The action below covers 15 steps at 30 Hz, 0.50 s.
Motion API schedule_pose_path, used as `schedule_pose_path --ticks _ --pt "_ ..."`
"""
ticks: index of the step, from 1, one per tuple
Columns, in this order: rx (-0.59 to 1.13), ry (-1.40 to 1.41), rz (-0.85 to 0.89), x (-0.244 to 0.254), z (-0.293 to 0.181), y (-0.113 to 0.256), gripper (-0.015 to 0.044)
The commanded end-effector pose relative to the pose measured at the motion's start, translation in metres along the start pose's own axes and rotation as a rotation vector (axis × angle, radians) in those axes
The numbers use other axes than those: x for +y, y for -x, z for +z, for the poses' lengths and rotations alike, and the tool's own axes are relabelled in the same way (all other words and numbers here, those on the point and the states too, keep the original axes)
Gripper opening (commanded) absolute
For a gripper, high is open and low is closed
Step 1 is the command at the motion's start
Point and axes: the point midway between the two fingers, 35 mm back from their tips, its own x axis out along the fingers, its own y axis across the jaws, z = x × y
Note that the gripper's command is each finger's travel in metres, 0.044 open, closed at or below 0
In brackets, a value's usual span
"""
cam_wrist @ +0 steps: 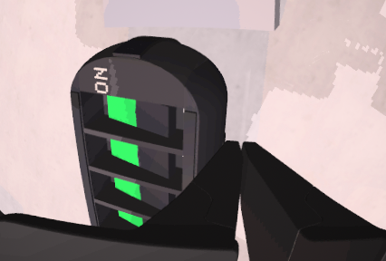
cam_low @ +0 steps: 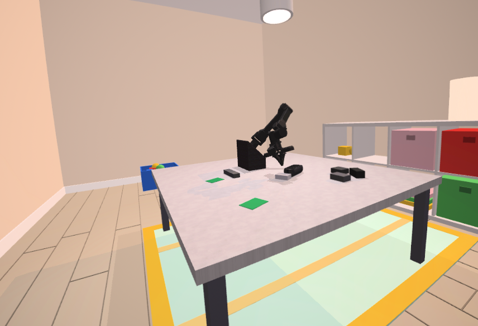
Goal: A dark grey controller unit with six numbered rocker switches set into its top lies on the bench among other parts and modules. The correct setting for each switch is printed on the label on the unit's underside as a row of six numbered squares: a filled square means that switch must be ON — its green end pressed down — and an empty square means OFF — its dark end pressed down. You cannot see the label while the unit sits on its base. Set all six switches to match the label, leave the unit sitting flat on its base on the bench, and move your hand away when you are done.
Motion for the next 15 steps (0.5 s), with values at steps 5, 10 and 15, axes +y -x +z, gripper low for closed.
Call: schedule_pose_path --ticks 5,10,15 --pt "0.026 -0.004 -0.064 0.014 0.006 0.000 0.0157" --pt "0.061 -0.005 -0.133 0.029 0.010 0.003 0.0289" --pt "0.103 -0.003 -0.198 0.044 0.010 0.007 0.0420"
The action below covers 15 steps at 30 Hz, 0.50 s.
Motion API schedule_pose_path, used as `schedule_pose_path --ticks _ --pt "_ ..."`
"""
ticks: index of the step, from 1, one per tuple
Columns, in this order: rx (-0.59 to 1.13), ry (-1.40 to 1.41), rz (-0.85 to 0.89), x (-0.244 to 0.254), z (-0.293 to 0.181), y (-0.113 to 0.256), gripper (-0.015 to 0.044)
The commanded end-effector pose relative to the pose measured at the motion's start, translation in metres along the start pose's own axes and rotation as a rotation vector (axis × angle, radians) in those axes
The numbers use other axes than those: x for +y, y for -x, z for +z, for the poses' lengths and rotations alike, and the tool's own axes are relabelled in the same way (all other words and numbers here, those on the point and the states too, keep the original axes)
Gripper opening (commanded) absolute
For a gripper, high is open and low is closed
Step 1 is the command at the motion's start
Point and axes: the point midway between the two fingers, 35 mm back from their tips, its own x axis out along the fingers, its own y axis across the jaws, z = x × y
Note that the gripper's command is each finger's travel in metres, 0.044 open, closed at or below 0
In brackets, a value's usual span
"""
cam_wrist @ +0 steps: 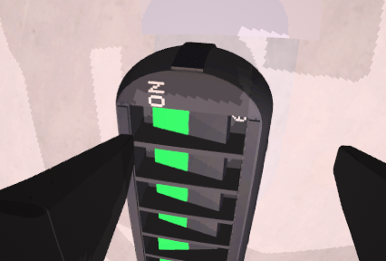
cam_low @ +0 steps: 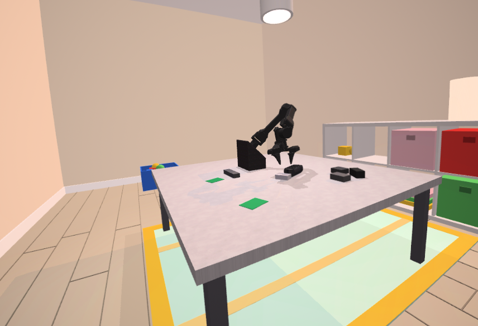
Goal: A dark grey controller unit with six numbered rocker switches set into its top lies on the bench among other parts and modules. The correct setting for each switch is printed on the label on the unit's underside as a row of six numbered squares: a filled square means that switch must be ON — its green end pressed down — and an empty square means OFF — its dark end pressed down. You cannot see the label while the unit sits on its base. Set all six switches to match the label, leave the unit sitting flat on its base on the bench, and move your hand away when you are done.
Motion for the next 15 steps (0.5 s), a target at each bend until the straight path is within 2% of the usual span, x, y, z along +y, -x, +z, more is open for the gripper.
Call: schedule_pose_path --ticks 1,8,15 --pt "0.031 0.007 -0.053 0.013 0.001 0.006 0.0440" --pt "0.094 -0.004 -0.131 0.029 -0.003 0.016 0.0440" --pt "0.095 -0.004 -0.133 0.029 -0.003 0.013 0.0440"
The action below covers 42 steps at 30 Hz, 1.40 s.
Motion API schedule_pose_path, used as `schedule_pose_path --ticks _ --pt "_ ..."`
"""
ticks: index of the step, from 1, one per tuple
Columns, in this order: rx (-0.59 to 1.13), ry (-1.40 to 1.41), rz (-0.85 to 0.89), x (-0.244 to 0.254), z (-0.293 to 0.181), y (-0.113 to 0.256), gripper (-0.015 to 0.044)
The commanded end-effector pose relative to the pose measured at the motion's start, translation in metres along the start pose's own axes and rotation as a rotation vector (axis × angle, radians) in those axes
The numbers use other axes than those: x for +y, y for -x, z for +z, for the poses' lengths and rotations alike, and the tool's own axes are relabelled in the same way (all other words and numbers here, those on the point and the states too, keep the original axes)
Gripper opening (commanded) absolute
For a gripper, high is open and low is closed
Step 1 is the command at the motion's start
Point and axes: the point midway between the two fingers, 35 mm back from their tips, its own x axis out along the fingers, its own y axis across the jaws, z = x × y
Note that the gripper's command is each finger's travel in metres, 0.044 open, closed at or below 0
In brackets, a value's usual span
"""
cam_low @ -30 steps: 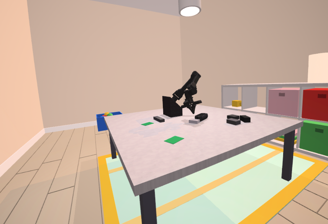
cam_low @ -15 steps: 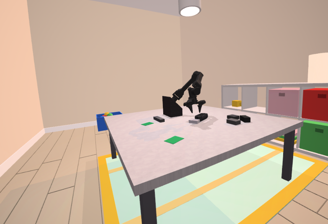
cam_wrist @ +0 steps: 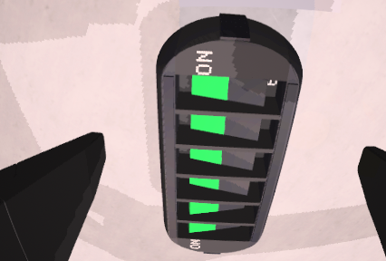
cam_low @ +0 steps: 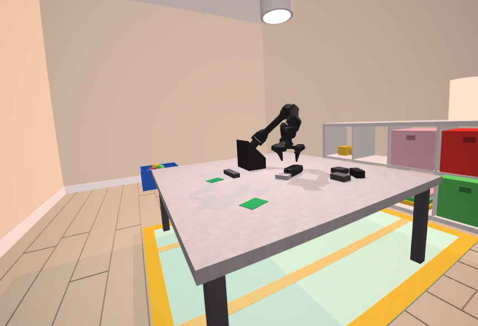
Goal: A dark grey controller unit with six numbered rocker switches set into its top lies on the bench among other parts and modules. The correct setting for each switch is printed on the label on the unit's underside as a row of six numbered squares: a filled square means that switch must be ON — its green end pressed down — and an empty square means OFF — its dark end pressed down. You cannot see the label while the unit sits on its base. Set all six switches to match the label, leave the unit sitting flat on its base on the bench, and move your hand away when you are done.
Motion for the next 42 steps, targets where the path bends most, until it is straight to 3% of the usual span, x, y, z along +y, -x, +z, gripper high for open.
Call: schedule_pose_path --ticks 1,37,39,42 --pt "0.002 0.003 -0.009 0.002 0.002 -0.003 0.0440" --pt "0.003 0.003 -0.008 0.001 0.011 -0.057 0.0440" --pt "0.003 0.003 -0.008 0.001 0.011 -0.057 0.0388" --pt "0.003 0.003 -0.008 0.001 0.011 -0.057 0.0368"
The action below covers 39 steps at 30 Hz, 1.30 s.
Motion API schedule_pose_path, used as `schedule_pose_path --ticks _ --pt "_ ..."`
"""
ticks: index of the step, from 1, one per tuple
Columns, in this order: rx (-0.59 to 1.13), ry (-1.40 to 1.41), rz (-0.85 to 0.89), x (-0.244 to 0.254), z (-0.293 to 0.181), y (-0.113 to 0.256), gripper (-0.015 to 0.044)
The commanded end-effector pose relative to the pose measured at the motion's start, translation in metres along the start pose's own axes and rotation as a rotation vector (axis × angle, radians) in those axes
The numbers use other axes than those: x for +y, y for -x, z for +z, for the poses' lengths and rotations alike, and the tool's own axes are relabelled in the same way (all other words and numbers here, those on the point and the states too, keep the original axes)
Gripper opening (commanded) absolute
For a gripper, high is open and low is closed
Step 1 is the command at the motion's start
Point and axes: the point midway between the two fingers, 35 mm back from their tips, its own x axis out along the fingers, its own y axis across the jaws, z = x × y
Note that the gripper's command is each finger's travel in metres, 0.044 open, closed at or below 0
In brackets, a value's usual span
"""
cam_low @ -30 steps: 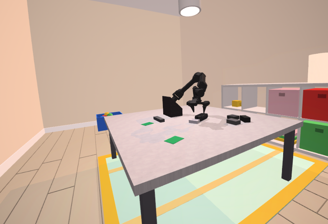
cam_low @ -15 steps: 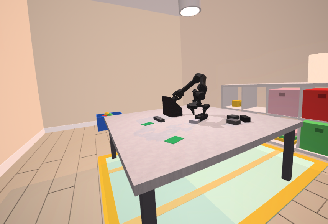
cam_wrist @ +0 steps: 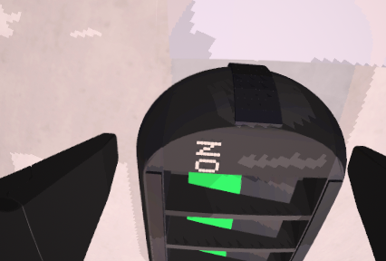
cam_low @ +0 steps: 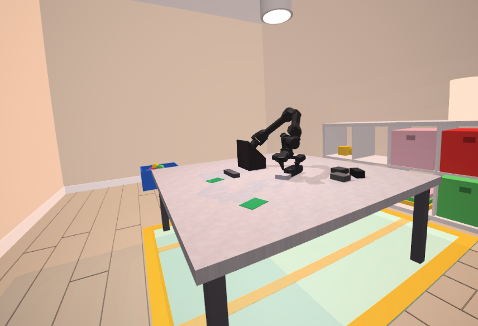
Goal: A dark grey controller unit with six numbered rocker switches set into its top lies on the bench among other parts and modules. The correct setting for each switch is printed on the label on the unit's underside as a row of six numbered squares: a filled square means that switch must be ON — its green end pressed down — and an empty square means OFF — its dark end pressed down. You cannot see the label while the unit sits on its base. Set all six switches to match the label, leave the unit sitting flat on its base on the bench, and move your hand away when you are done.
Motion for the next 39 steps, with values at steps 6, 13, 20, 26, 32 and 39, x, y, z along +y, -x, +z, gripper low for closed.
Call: schedule_pose_path --ticks 6,13,20,26,32,39 --pt "0.005 -0.009 -0.001 -0.002 0.000 -0.002 0.0327" --pt "0.005 -0.009 -0.001 -0.002 0.000 -0.002 0.0327" --pt "0.005 -0.009 -0.001 -0.002 -0.002 0.002 0.0336" --pt "0.002 -0.009 -0.001 -0.002 -0.004 0.003 0.0336" --pt "-0.004 -0.009 -0.001 -0.002 -0.006 0.008 0.0336" --pt "-0.019 -0.009 -0.001 -0.002 -0.010 0.013 0.0336"
